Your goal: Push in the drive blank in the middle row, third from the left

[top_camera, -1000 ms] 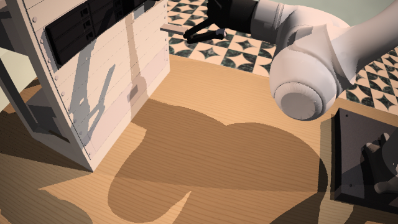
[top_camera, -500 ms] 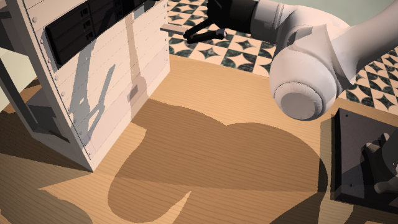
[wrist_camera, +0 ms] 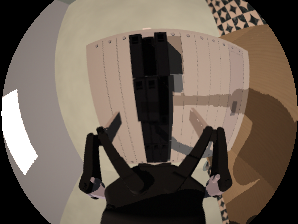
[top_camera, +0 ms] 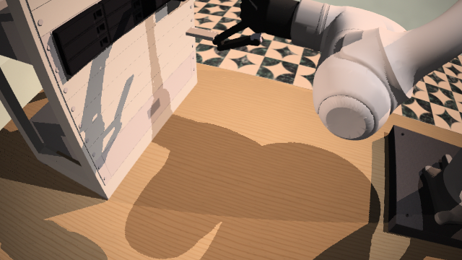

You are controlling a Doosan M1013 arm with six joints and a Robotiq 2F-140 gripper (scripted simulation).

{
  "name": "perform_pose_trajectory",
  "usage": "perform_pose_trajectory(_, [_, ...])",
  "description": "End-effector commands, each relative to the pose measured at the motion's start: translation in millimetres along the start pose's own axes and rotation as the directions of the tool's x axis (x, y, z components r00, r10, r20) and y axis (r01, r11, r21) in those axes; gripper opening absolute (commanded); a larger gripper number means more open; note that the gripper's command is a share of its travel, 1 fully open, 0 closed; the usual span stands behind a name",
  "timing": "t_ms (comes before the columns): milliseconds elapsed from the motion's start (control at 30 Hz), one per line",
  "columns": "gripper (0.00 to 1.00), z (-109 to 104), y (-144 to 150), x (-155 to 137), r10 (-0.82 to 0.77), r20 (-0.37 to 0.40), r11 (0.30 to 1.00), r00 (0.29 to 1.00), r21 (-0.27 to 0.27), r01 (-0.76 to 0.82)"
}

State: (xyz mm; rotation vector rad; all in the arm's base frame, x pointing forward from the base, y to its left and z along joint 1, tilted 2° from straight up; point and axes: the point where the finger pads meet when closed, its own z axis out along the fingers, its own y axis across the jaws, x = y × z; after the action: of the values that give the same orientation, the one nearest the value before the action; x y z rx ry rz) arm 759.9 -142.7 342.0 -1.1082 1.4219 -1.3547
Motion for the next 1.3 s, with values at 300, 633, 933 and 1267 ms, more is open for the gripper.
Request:
perform_pose_trajectory(300, [1.0, 3.0, -2.9, -1.5, -0.004, 0.0, 1.0, 1.0, 0.006, 0.004])
perform_pose_trajectory(633, [0.0, 3.0, -2.9, -1.5, -0.004, 0.0, 1.0, 1.0, 0.006, 0.004])
perform_pose_trajectory(933, [0.0, 3.0, -2.9, -1.5, -0.004, 0.0, 1.0, 1.0, 0.006, 0.004])
perform_pose_trajectory(1267, [0.0, 3.0, -2.9, -1.5, -0.004, 0.0, 1.0, 1.0, 0.006, 0.004])
